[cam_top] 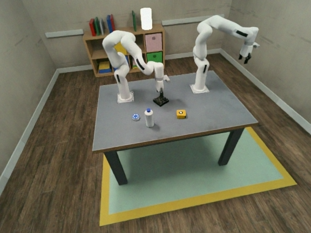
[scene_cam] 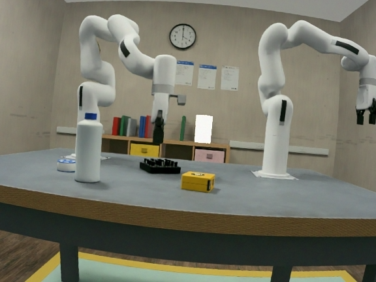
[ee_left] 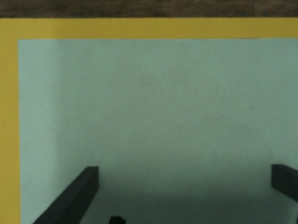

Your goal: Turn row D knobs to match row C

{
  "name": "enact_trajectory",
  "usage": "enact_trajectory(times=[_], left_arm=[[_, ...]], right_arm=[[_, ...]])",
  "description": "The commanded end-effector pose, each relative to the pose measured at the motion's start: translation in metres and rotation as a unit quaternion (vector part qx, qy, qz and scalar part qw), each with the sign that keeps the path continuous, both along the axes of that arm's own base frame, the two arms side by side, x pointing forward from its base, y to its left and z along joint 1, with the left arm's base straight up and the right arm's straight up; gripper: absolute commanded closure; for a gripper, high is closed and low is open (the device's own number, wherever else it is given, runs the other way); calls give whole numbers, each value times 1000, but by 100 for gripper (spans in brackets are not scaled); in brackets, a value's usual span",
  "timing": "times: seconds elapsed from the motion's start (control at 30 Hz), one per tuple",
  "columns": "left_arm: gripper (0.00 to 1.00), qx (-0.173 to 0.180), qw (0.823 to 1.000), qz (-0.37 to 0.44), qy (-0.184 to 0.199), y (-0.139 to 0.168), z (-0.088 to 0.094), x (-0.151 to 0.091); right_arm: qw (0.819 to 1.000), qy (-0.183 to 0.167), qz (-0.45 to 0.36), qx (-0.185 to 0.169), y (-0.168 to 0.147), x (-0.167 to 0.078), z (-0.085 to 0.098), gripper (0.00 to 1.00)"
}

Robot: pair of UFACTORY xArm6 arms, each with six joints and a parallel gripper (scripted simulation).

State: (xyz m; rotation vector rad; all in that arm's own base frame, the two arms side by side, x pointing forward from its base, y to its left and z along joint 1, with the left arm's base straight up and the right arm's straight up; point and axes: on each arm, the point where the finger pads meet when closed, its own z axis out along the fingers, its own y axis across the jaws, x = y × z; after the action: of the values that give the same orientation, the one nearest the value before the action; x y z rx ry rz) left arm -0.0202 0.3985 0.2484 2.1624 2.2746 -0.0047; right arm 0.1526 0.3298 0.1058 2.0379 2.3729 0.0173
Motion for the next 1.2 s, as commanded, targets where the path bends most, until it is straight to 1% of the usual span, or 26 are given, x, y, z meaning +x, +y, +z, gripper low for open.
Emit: enact_trajectory(times=[0.0, 0.27, 0.5, 0.53, 1.17], left_arm=[[0, 2, 1000, 0, 0, 1, 2, 0], [0, 2, 1000, 0, 0, 1, 2, 0], [0, 2, 1000, 0, 0, 1, 2, 0], [0, 2, 1000, 0, 0, 1, 2, 0], [0, 2, 1000, 0, 0, 1, 2, 0]], right_arm=[[997, 8, 78, 1, 9, 12, 2, 0], [985, 7, 175, 0, 19, 26, 2, 0], [983, 7, 185, 0, 20, 28, 2, 0], [983, 7, 185, 0, 20, 28, 2, 79], [983, 7, 185, 0, 20, 28, 2, 79]])
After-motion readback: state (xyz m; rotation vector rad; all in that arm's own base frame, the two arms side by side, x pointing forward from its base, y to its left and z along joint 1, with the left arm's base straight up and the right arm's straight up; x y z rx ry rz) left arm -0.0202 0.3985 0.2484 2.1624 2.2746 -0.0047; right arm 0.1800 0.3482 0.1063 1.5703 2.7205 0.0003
